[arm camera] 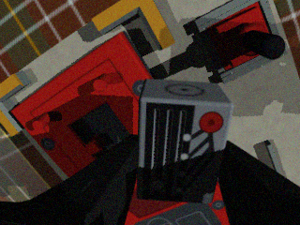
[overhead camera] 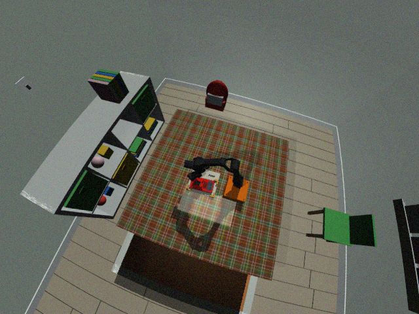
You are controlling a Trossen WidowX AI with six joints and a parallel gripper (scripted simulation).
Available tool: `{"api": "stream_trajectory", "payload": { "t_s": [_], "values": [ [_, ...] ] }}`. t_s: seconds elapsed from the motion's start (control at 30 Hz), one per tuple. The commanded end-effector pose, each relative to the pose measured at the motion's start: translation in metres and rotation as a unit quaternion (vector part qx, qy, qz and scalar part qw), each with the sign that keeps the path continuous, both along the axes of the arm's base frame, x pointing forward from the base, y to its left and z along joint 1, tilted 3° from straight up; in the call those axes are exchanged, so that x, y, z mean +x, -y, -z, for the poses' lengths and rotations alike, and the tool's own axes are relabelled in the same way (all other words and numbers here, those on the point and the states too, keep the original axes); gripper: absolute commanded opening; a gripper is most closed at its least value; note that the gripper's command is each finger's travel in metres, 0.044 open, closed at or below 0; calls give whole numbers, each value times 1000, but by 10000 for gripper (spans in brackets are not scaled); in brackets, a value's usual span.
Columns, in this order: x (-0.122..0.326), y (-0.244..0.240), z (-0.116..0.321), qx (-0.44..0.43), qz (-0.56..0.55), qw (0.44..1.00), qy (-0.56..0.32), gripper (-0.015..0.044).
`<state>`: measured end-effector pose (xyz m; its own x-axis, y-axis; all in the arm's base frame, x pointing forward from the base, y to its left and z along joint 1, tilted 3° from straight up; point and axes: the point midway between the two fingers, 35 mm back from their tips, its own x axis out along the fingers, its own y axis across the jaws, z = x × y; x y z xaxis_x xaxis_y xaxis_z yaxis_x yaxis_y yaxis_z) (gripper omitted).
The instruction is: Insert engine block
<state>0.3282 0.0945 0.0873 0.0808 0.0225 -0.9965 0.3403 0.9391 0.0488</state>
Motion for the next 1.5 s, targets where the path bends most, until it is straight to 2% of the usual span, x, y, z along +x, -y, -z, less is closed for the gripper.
{"api": "stream_trajectory", "payload": {
  "t_s": [0.0, 0.57, 0.6, 0.8, 1.47],
  "values": [
    [-2, -9, 5, -7, -50, 999, -1, 0],
    [-17, -58, 20, -25, -295, 955, 4, 0],
    [-17, -59, 21, -25, -297, 954, 5, 0],
    [-17, -59, 20, -26, -313, 949, 5, 157],
    [-17, -58, 21, -24, -285, 958, 4, 159]
  ]
}}
